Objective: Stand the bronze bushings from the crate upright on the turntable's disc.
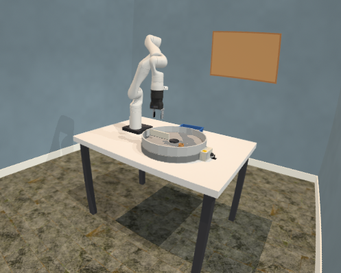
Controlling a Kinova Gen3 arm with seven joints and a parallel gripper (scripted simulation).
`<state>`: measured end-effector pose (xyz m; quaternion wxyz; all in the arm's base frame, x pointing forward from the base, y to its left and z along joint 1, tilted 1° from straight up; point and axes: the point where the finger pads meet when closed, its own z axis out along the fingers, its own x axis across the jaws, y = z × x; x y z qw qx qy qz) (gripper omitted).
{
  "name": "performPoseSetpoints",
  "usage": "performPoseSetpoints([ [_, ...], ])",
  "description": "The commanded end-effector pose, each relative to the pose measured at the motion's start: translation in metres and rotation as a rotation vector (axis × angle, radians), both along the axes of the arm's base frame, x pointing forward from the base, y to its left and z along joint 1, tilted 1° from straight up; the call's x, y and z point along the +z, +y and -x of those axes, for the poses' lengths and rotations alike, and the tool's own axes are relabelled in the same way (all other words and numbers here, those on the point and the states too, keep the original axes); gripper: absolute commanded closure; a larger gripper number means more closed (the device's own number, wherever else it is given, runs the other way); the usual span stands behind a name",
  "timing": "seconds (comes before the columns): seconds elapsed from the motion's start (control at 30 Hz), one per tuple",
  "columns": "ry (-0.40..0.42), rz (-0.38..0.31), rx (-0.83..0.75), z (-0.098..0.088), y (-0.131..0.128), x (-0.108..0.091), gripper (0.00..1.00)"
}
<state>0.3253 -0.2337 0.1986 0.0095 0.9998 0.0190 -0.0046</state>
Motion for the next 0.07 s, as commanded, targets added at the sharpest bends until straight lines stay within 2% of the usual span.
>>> performPoseSetpoints([
  [0.0,-0.002,0.001,0.0,-0.0003,-0.0002,0.0006,0.0],
  [0.03,-0.002,0.001,0.0,-0.0003,-0.0002,0.0006,0.0],
])
